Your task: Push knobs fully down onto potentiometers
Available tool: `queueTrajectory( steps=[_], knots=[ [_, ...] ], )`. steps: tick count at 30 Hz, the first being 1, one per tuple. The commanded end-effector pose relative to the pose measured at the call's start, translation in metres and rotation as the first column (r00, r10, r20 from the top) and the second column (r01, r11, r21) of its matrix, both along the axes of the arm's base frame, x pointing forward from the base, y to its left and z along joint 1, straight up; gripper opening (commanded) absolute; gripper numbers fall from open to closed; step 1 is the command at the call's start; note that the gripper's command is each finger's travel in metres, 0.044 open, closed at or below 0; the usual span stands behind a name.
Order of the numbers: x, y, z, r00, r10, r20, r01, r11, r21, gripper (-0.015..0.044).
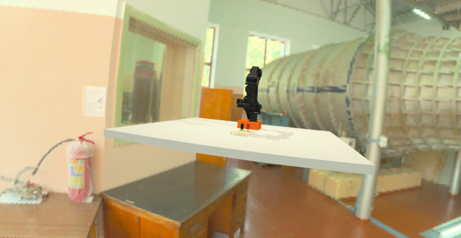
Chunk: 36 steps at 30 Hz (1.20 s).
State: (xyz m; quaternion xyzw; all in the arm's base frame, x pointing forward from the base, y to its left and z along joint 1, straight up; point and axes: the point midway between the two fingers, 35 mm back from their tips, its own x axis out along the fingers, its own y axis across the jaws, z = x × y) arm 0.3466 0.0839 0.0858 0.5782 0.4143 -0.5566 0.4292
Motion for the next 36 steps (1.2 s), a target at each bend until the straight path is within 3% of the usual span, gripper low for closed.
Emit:
queueTrajectory(
  steps=[1,36],
  knots=[
    [0.001,0.001,-0.003,1.0,-0.004,0.002,0.004,1.0,0.005,0.0],
    [0.001,0.001,-0.025,1.0,-0.004,0.002,0.004,1.0,0.005,0.0]
  ],
)
